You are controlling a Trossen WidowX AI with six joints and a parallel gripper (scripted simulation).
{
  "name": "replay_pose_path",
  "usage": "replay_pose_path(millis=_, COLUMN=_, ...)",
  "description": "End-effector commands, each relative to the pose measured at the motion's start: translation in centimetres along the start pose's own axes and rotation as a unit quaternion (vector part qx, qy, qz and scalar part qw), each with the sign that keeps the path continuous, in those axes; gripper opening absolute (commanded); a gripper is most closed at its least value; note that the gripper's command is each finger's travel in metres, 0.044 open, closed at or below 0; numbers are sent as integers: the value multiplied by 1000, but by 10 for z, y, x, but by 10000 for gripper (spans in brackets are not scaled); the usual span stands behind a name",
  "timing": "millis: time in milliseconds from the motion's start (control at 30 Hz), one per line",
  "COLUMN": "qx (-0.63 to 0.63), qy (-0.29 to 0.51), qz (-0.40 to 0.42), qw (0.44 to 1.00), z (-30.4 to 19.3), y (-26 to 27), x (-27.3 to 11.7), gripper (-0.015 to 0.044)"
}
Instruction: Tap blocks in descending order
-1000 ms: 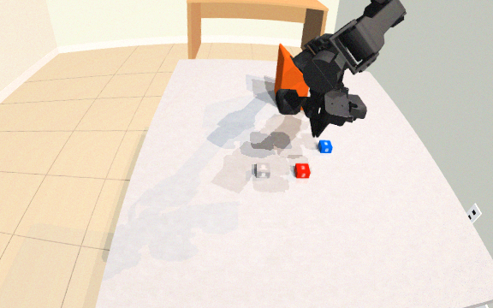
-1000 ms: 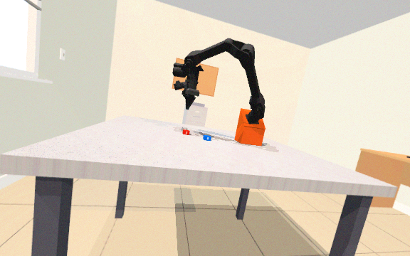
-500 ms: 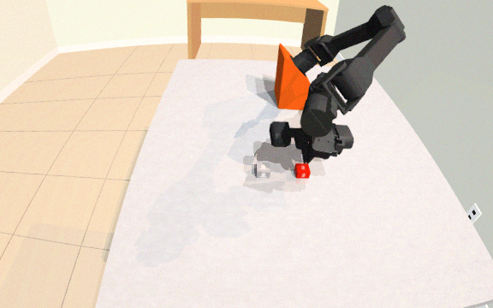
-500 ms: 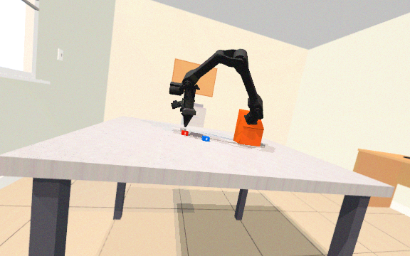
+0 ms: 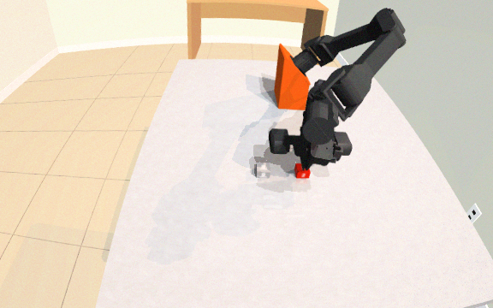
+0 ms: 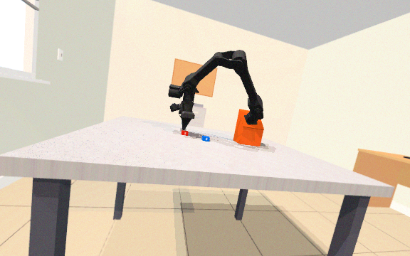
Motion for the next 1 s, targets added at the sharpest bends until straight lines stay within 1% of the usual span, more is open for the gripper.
replay_pose_path(millis=0, qx=6, qy=3, qz=2, qw=1000, z=-3, y=-1, x=8, gripper=20)
replay_pose_path(millis=233, qx=6, qy=3, qz=3, qw=1000, z=-3, y=-1, x=10, gripper=20)
replay_pose_path(millis=333, qx=5, qy=3, qz=2, qw=1000, z=-2, y=-1, x=-16, gripper=20)
replay_pose_path(millis=533, qx=6, qy=3, qz=2, qw=1000, z=-2, y=-1, x=-23, gripper=20)
replay_pose_path(millis=567, qx=6, qy=3, qz=1, qw=1000, z=-1, y=-2, x=-33, gripper=20)
replay_pose_path(millis=667, qx=6, qy=3, qz=0, qw=1000, z=-1, y=-2, x=-87, gripper=20)
replay_pose_path(millis=700, qx=6, qy=3, qz=0, qw=1000, z=-2, y=-2, x=-98, gripper=20)
replay_pose_path(millis=900, qx=6, qy=3, qz=0, qw=1000, z=-3, y=-1, x=-101, gripper=20)
replay_pose_path(millis=967, qx=6, qy=3, qz=0, qw=1000, z=-15, y=9, x=-103, gripper=20)
Point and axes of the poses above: the point midway between the two fingers, 35 mm back from their tips, its own x axis out along the fingers, its own y axis across the jaws, z = x × y, the point moved 1 cm from there along -x, back along the fingers, and after that the axes turned 8 degrees about x, right-handed, at the moved point
